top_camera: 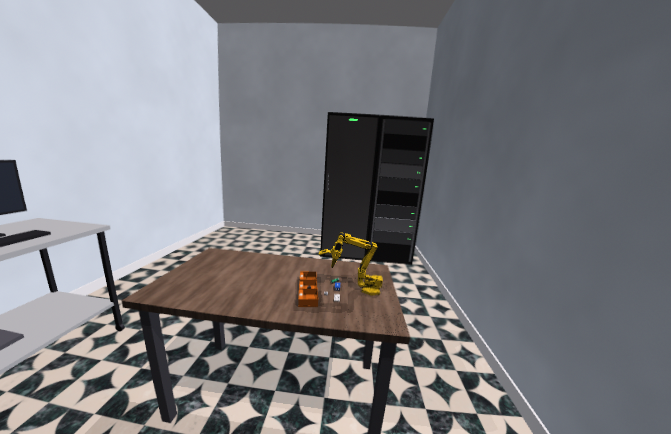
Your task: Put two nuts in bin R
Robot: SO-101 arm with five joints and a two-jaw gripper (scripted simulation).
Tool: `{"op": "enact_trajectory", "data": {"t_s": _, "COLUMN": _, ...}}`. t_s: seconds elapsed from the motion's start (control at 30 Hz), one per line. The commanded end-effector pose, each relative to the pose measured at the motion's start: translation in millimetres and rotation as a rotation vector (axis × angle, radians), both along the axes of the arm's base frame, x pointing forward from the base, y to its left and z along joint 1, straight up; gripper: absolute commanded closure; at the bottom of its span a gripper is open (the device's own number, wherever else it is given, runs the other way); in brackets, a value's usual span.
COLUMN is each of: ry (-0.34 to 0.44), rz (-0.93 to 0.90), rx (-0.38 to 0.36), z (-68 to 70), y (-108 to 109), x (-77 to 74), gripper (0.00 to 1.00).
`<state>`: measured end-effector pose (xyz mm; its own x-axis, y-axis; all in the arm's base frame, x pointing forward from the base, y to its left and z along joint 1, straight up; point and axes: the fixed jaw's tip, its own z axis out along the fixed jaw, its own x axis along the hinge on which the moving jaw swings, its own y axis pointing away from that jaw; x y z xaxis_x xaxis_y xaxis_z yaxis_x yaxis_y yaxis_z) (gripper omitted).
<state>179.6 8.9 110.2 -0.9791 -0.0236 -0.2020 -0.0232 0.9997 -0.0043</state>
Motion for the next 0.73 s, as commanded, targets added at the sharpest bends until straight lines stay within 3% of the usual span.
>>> {"op": "enact_trajectory", "data": {"t_s": 0.0, "ry": -0.064, "rz": -0.022, "rx": -0.005, "z": 12.4, "y": -7.2, "x": -13.8, "gripper": 0.83}}
{"op": "enact_trajectory", "data": {"t_s": 0.7, "ry": -0.063, "rz": -0.026, "rx": -0.005, "z": 12.2, "y": -8.0, "x": -16.1, "gripper": 0.83}}
